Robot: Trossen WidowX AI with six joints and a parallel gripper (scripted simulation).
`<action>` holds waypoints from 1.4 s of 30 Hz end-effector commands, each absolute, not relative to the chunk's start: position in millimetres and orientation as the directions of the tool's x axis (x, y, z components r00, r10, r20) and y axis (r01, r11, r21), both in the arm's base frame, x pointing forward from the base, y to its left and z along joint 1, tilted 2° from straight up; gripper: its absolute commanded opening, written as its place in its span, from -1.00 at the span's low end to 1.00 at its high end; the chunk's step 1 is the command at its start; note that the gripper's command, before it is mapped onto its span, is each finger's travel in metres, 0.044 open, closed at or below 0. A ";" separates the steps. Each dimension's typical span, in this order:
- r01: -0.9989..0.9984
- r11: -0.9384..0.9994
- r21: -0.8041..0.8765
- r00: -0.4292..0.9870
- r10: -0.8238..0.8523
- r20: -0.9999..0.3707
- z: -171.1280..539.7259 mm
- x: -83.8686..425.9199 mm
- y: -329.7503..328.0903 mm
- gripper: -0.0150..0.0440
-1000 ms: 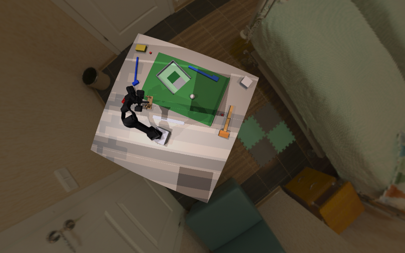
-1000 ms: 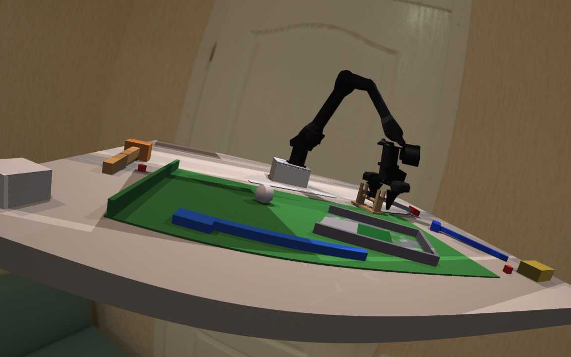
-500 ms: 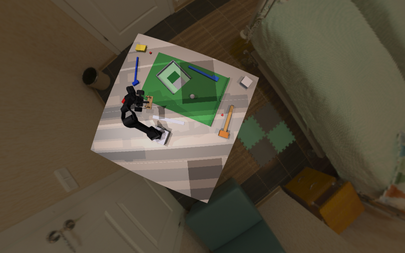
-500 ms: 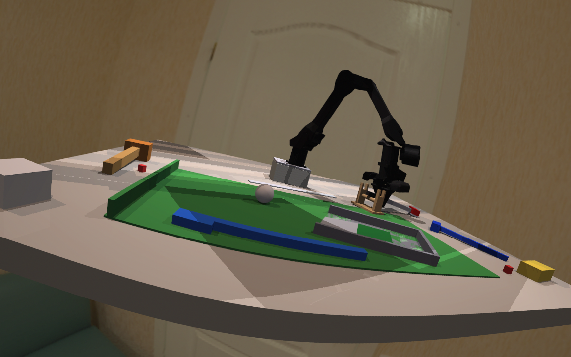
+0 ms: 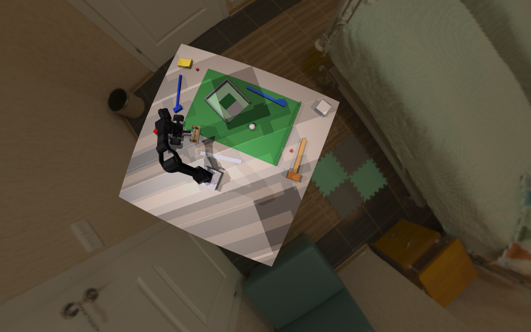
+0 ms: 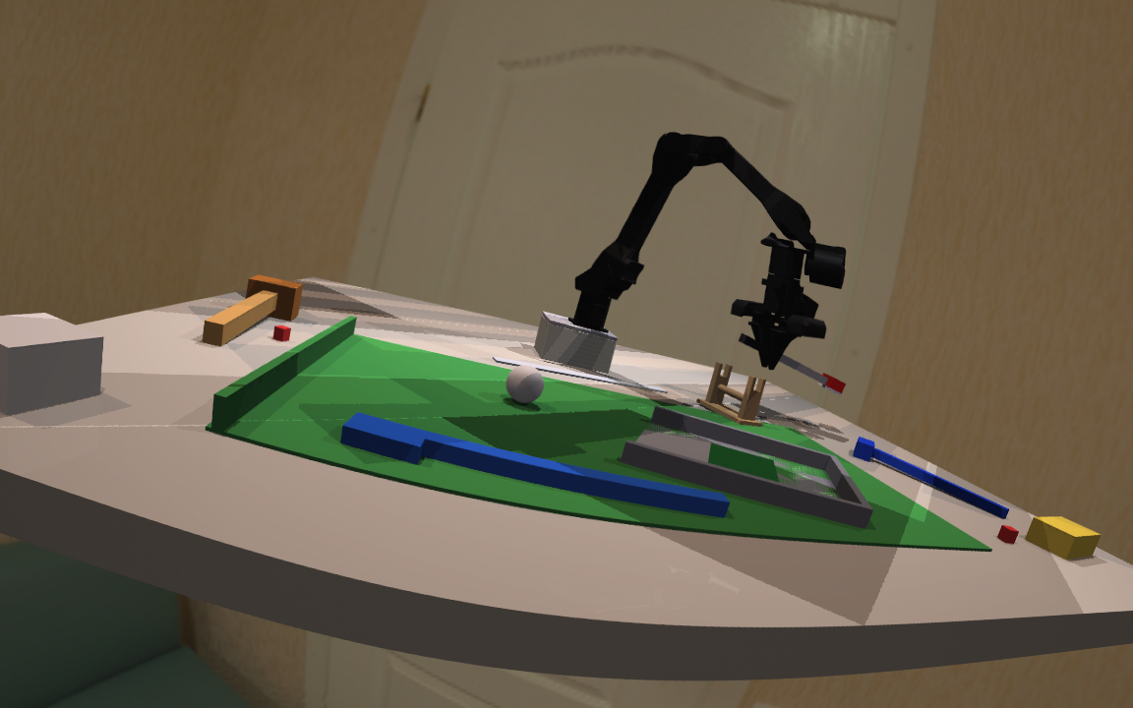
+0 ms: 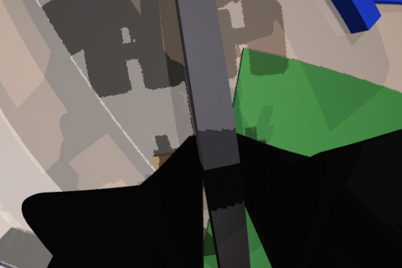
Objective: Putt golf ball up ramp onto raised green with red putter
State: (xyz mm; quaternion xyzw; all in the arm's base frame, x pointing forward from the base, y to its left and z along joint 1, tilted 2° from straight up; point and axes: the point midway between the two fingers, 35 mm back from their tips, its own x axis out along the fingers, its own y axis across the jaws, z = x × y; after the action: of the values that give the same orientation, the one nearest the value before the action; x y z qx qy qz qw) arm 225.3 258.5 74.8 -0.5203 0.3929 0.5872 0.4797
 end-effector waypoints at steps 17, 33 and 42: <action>-0.994 0.085 0.073 -0.052 0.226 -0.973 100.1 253.1 226.0 -0.49; -0.750 0.574 0.328 -0.120 0.371 -0.921 111.5 293.2 172.1 -0.49; -0.479 0.745 0.464 -0.117 0.469 -0.875 120.7 312.2 138.1 -0.49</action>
State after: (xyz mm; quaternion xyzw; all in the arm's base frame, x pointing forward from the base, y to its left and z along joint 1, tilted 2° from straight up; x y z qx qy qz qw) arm 304.5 148.8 117.0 -0.0568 0.6446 0.3817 0.6599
